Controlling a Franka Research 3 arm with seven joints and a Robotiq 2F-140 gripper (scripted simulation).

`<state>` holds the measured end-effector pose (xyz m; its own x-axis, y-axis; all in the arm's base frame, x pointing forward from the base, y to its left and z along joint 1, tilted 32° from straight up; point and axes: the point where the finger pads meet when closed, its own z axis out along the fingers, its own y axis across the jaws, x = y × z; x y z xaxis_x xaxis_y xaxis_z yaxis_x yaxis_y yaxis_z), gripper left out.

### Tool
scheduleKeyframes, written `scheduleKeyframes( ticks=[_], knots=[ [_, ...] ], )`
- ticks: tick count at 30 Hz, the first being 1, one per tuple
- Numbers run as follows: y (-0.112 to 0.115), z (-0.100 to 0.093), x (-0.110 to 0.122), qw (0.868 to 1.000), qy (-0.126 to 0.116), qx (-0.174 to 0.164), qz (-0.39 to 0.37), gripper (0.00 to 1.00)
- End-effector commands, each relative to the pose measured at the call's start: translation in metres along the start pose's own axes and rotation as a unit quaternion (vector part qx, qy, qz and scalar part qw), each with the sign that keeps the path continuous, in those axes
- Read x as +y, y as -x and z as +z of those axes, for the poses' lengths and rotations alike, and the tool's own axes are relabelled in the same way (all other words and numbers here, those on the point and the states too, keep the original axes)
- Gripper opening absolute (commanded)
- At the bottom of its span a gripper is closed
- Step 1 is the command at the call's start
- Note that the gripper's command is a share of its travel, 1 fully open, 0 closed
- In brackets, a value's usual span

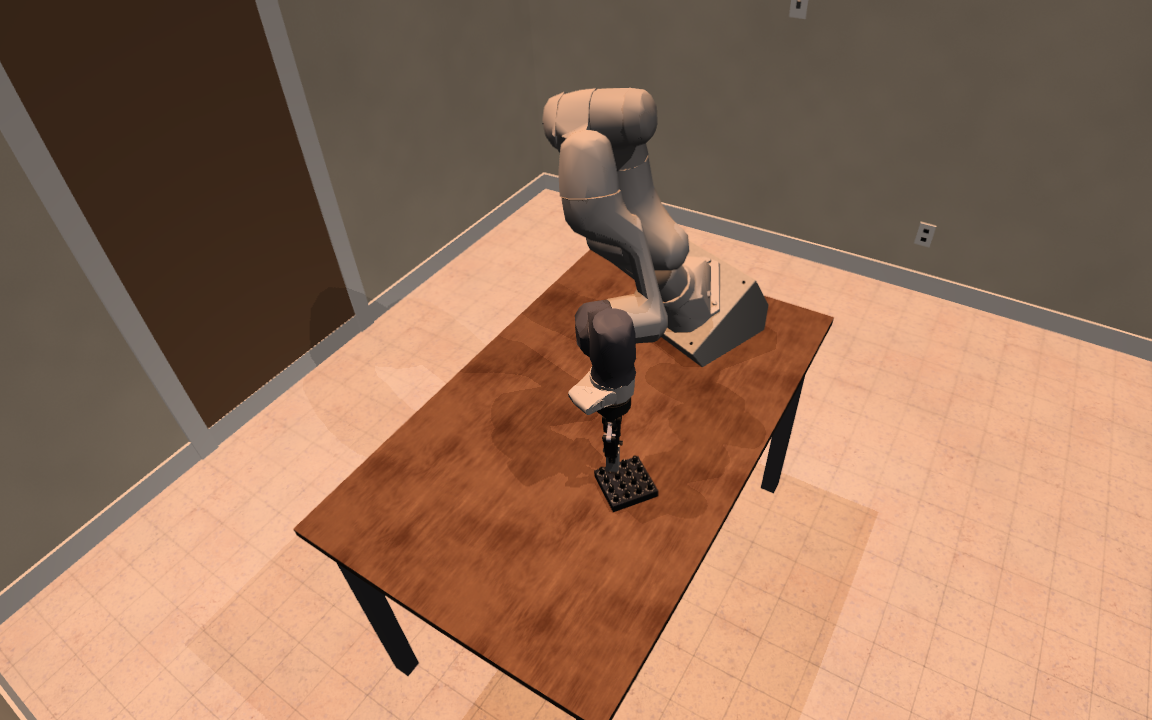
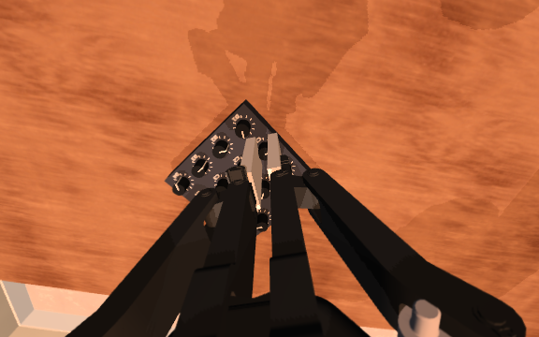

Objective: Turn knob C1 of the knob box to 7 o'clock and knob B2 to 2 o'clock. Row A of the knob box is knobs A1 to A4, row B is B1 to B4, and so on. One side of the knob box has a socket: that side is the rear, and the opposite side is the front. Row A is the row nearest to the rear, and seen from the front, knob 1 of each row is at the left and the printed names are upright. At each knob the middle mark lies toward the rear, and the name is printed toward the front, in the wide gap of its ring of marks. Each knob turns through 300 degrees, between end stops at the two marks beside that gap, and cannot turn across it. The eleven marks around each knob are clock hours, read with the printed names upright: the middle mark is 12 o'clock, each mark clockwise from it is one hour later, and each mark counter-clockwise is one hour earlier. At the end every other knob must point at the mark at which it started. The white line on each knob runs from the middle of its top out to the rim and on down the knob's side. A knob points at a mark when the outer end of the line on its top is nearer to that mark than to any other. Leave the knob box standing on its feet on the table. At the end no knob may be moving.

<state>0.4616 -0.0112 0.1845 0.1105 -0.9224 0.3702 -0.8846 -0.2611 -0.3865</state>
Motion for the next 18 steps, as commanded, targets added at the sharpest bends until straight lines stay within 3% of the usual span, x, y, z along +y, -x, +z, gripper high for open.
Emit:
scheduleKeyframes(
  ticks=[1, 18],
  knots=[
    [0.0006, 0.0001, -0.0008, 0.997, 0.001, -0.005, -0.075, 0.05],
    [0.0006, 0.0001, -0.0008, 0.979, 0.000, -0.005, -0.205, 0.05]
  ],
)
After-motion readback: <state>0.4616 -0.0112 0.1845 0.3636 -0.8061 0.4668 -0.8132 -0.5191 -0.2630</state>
